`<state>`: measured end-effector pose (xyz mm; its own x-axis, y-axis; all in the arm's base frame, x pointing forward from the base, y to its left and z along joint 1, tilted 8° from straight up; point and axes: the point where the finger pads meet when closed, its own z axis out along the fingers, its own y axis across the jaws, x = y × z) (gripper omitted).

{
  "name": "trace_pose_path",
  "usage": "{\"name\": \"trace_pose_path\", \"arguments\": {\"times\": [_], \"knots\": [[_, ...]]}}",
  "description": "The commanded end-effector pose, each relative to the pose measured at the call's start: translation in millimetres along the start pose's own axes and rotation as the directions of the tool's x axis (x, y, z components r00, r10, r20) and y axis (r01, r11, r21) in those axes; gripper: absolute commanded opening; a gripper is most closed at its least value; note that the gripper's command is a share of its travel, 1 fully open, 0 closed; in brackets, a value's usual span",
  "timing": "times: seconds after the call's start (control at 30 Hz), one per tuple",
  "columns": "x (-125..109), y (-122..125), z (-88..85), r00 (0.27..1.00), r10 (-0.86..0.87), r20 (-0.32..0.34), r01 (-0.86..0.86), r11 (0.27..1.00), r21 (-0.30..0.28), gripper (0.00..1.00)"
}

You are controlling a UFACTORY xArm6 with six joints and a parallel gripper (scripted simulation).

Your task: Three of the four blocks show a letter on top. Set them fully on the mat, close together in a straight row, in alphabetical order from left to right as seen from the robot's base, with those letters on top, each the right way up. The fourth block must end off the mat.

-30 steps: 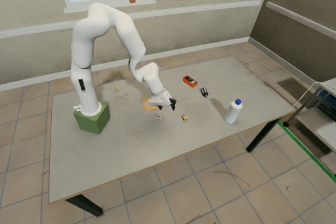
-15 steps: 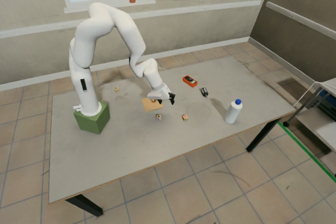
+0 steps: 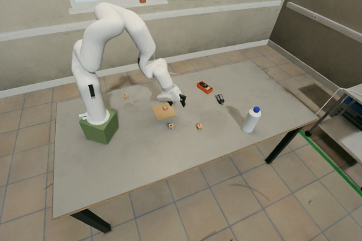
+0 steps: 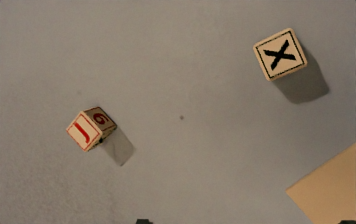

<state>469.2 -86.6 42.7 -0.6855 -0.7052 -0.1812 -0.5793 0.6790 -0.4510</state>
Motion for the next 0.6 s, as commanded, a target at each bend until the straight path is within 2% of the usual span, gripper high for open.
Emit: {"name": "trace_pose_path", "arguments": {"times": [0.0,0.27,0.57], "knots": [[-16.2,11.6,-1.1,1.0,0.009,-0.007,-0.009,1.0,-0.014,1.0],[-32.2,27.7,-2.2,1.0,0.018,-0.007,-0.018,1.0,-0.024,1.0],[-57.6,57.5,-5.2,0.999,0.032,-0.009,-0.033,0.999,-0.043,1.0]]}}
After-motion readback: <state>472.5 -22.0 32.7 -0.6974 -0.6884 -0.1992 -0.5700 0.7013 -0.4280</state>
